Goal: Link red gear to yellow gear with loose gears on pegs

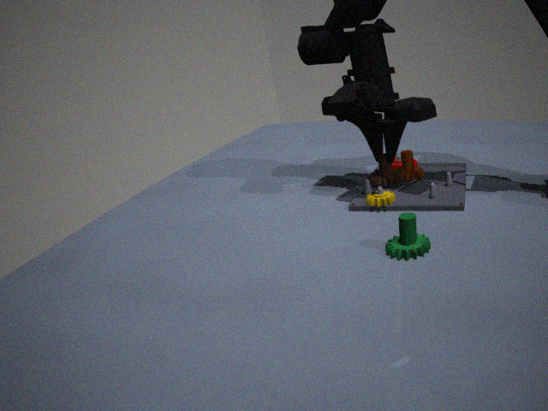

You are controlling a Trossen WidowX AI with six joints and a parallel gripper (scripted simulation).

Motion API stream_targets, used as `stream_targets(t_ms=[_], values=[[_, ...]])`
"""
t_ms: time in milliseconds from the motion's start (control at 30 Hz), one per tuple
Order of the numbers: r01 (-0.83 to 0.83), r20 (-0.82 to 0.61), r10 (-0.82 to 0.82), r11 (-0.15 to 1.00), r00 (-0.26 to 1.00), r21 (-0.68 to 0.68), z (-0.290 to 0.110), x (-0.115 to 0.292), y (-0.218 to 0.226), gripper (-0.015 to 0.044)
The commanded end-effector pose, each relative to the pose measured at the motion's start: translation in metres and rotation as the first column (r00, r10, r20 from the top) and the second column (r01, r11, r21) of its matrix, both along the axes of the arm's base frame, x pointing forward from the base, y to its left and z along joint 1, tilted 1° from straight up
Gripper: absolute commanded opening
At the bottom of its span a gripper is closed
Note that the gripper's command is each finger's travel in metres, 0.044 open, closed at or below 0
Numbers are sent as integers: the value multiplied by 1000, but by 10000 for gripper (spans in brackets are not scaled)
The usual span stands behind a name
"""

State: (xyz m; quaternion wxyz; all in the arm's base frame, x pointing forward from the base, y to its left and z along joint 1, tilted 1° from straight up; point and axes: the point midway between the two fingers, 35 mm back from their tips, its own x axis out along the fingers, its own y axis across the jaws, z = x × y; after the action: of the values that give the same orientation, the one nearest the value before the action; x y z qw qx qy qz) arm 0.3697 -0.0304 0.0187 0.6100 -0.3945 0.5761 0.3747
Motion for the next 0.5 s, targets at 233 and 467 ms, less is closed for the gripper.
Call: stream_targets(t_ms=[233,467], values=[[61,0,-61,998,998,4,-3,1,0,0],[171,-1,-171,985,985,10,-2,0,1,53]])
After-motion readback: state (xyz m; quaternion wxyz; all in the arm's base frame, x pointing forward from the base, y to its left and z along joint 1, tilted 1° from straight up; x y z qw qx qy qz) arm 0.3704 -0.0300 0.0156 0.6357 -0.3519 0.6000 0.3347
